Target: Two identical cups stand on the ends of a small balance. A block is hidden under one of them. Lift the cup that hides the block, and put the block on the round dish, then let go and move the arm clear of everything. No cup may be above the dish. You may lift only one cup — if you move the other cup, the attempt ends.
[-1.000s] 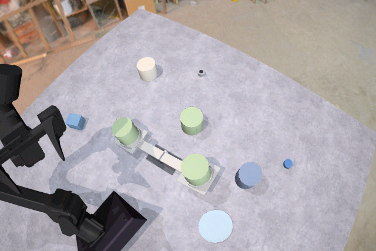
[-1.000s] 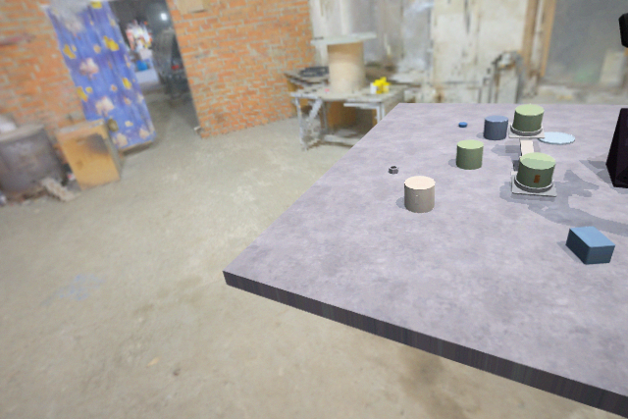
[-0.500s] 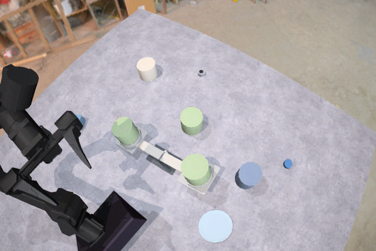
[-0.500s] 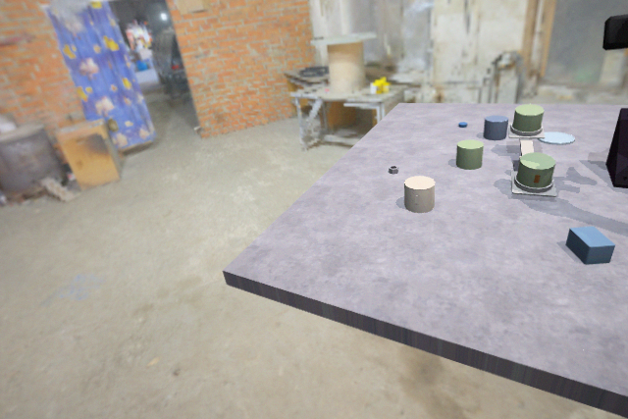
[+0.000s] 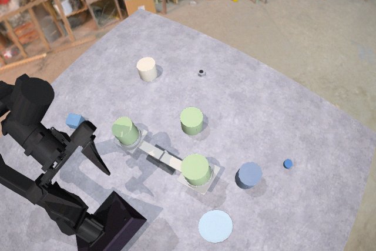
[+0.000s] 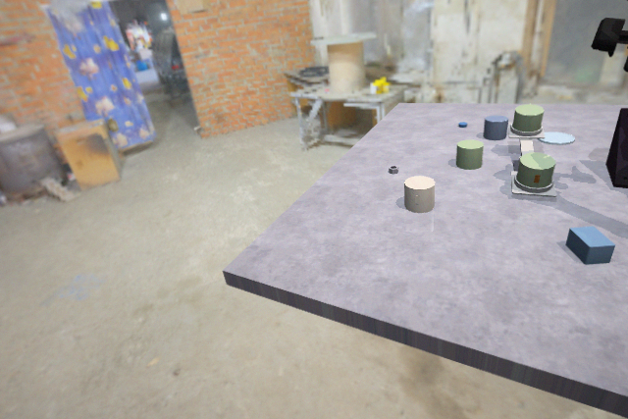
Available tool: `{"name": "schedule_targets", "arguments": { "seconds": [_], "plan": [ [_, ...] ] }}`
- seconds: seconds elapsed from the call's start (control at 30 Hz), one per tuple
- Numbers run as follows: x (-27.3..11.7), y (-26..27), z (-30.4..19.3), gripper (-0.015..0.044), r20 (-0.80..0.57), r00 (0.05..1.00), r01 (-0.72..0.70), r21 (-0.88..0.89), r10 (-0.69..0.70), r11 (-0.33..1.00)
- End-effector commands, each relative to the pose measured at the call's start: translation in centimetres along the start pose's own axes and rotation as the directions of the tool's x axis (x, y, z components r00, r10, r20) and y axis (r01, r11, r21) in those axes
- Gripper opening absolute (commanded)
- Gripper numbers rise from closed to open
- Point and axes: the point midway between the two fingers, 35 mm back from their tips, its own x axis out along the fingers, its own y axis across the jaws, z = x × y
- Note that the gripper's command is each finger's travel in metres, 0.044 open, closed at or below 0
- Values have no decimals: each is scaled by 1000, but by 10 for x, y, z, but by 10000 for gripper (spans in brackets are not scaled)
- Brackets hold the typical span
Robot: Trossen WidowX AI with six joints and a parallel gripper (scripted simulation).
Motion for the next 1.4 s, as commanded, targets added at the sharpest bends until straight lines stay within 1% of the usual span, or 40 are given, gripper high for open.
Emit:
{"name": "schedule_targets", "arguments": {
  "seconds": [0.0,0.3,0.63,1.03,1.37],
  "plan": [
    [10,-2,7,440,94,996,-15,86,7,996],
    [25,-6,20,440,278,961,-65,275,-15,959],
    [36,-13,33,440,462,884,-173,466,-73,868],
    [42,-23,43,440,636,748,-361,628,-188,690],
    [44,-34,45,440,726,610,-542,675,-317,501]
  ]
}}
